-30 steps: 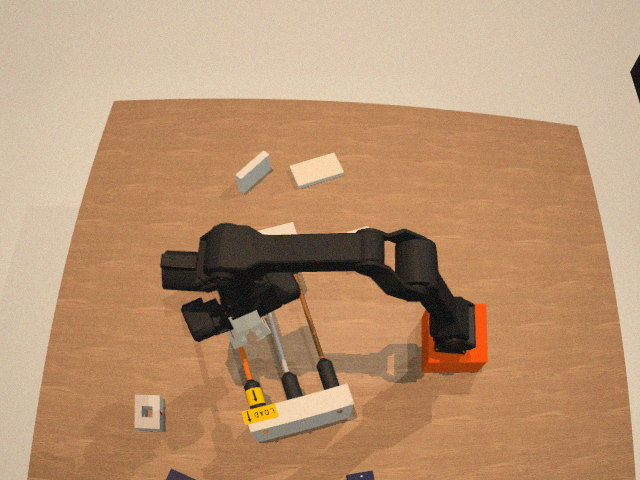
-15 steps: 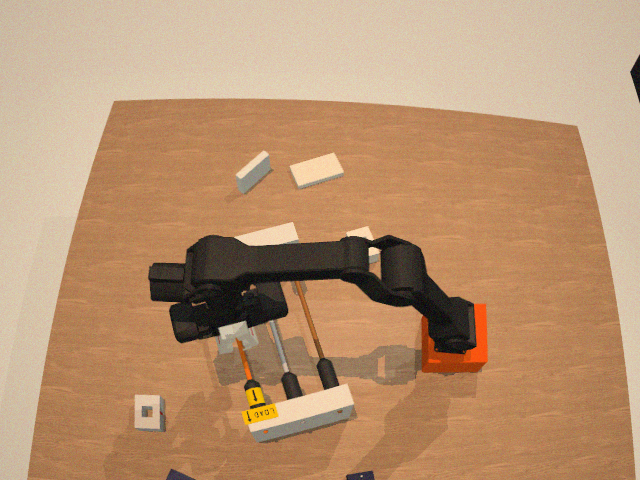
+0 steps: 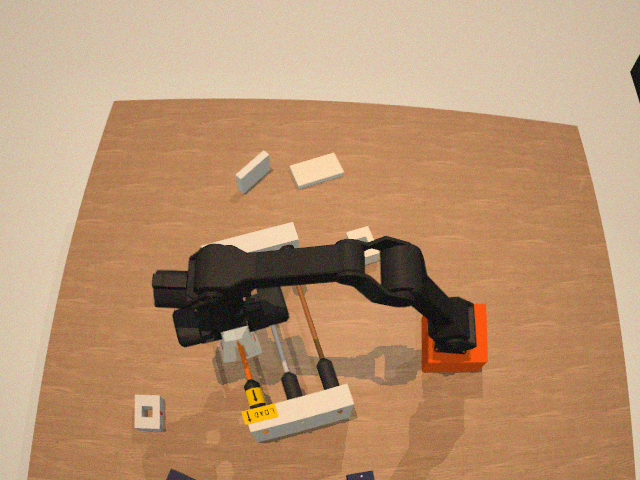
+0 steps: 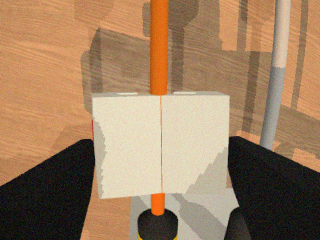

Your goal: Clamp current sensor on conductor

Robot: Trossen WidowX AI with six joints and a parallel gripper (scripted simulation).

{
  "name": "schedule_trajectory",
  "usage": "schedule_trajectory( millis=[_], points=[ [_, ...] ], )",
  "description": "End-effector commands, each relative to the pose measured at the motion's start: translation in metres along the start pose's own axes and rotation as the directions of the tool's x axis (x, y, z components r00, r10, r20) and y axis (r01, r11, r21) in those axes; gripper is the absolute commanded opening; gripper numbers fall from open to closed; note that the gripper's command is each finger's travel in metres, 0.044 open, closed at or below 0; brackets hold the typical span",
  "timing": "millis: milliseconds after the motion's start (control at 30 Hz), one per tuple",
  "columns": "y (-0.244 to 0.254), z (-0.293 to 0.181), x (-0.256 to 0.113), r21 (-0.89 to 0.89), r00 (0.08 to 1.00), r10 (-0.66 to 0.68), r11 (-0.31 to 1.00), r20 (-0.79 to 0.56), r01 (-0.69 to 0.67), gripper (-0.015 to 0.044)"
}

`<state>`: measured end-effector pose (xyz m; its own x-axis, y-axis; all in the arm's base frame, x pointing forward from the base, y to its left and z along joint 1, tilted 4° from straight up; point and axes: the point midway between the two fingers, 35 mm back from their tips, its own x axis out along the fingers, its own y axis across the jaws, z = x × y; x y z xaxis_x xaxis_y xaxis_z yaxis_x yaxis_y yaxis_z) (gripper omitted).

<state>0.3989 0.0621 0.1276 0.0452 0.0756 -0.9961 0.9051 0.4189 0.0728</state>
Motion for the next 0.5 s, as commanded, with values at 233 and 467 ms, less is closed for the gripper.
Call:
schedule_trajectory(
  millis=[233, 467],
  points=[
    [-0.001, -0.002, 0.02, 0.004, 1.0, -0.002, 1.0, -0.006, 0.002, 0.0],
    [0.0, -0.001, 0.021, 0.0, 1.0, 0.004, 1.0, 0.001, -0.004, 0.0]
  ],
)
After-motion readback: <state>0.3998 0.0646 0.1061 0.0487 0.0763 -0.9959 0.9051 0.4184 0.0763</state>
